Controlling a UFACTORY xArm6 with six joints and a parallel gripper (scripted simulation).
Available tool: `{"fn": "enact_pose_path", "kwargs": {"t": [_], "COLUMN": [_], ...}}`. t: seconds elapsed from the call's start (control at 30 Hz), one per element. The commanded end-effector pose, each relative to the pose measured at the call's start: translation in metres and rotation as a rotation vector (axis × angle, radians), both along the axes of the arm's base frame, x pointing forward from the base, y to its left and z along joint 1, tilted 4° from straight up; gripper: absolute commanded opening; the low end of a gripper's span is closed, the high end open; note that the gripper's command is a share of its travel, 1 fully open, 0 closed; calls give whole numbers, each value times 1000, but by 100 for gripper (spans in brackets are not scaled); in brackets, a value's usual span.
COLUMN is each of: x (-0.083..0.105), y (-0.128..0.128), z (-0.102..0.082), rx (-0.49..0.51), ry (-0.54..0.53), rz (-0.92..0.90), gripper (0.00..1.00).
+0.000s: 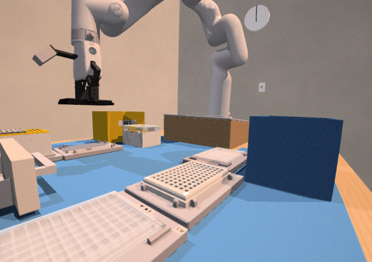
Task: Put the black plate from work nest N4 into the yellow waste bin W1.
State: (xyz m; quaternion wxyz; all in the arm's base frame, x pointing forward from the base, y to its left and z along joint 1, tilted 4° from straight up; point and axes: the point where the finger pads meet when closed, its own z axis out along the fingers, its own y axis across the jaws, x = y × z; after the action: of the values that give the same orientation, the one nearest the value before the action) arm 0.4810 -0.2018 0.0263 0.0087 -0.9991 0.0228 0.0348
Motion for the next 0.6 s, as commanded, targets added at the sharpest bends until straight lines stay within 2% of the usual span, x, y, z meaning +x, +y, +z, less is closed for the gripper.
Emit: {"fn": "enact_pose_path", "kwargs": {"t": [0.0,0.1,0.57], "x": [2,2,-29], "y": [-1,-1,-22], "z": [2,2,4], "rx": [-2,-2,-1], "ry": [-5,-5,-5], "rz": [0,0,14], "gripper": [0,0,0]}}
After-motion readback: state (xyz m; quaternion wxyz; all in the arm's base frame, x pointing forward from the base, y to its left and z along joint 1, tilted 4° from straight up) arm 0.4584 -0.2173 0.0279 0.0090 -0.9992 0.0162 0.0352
